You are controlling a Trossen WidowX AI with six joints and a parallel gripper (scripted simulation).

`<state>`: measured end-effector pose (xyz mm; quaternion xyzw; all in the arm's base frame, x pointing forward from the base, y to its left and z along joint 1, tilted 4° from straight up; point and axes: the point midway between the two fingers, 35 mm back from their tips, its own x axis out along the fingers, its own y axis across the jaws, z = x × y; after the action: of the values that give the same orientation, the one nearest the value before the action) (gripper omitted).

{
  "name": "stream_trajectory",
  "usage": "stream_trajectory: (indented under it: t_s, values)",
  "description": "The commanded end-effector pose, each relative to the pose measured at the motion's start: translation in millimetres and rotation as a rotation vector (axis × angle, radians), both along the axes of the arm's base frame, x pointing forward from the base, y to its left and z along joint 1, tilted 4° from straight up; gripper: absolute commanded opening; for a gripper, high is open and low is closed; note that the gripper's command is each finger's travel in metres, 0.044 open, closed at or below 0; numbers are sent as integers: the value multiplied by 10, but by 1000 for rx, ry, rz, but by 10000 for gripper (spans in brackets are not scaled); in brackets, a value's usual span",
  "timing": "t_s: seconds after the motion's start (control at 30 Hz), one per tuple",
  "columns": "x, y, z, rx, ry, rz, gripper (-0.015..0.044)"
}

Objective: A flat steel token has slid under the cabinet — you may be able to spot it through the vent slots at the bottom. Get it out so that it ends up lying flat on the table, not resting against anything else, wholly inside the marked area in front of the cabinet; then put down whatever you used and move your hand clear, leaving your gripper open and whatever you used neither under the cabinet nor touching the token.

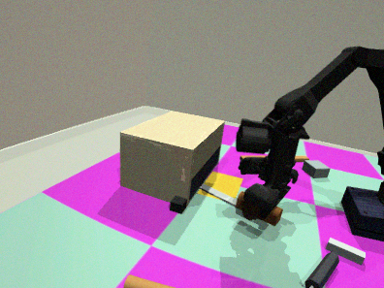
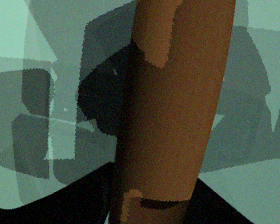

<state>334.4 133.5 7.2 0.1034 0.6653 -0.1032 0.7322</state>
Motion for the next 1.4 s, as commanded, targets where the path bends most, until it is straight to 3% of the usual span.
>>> stream_trajectory:
  t_s: [0.0,1.37]
  values:
    - [-72,25,-16,0,2,-3,0]
    - [-638,218,-78,1,6,-3,0]
